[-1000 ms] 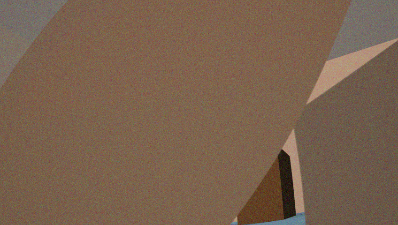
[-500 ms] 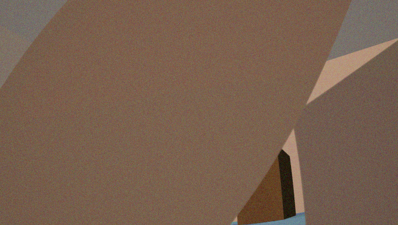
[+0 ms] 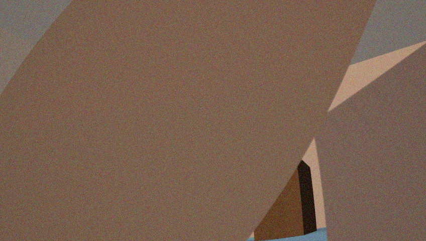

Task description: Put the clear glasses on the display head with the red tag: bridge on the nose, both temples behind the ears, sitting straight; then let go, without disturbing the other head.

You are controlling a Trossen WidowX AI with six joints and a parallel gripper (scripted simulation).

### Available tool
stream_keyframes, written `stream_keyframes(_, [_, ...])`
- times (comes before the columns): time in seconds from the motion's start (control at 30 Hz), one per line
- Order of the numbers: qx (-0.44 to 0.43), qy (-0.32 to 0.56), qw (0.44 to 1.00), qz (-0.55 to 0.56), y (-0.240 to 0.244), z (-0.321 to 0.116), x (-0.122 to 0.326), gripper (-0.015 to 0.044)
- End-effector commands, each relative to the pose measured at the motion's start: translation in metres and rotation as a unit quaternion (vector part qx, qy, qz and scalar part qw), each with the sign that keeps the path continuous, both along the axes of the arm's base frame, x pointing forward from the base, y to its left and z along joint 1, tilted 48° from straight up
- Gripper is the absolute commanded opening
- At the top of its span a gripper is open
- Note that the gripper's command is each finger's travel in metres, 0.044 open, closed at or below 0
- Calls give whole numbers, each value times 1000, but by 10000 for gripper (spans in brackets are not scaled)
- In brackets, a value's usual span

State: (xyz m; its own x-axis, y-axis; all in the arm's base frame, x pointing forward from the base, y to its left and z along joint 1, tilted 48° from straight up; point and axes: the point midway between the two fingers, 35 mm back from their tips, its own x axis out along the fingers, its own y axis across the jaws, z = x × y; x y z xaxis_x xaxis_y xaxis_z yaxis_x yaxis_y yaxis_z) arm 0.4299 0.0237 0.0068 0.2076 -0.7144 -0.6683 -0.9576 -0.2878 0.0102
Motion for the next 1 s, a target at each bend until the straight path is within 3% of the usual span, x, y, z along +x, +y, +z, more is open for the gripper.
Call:
stream_keyframes(0.0, [-2, 2, 1000, 1, -1, 0, 0, 0])
stream_keyframes(0.97, [-2, 2, 1000, 1, -1, 0, 0, 0])
